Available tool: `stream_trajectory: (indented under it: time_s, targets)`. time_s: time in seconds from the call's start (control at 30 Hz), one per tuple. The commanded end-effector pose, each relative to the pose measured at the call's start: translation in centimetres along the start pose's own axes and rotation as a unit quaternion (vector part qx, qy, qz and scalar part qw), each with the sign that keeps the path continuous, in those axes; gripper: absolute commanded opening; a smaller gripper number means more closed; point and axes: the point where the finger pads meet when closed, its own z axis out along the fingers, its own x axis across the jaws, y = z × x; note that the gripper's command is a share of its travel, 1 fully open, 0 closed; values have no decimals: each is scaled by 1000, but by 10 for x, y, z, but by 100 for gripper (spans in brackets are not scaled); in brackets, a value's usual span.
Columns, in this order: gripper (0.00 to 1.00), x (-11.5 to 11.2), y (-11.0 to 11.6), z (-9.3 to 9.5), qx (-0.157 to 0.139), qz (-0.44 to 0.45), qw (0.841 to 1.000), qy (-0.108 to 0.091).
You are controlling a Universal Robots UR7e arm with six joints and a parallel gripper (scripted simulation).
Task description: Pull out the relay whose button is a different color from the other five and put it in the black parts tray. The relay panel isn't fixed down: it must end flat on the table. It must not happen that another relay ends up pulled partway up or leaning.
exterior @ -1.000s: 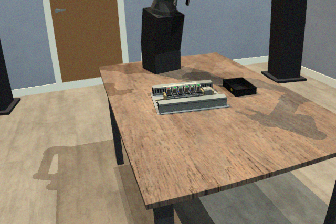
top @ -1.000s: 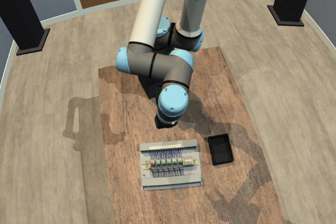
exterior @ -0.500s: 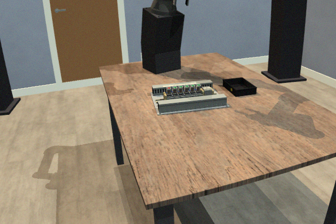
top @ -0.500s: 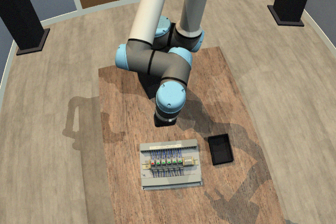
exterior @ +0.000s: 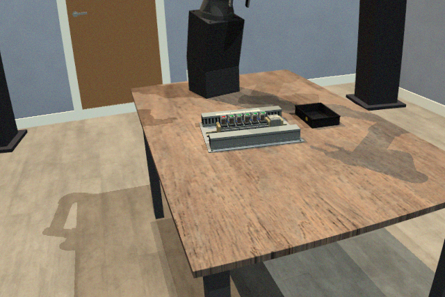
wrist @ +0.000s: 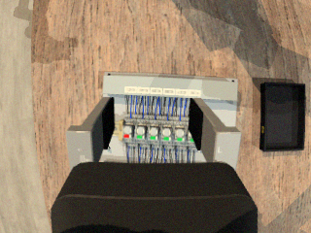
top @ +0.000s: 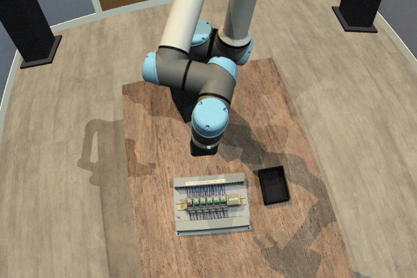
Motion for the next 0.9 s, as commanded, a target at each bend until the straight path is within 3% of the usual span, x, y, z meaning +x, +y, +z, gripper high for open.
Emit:
stream_trajectory:
  time_s: [0.0,0.87]
  targets:
    - [98,0,0,0,-3,8,1000,0]
    - [98,-1,-2,0,-7,19,1000,2]
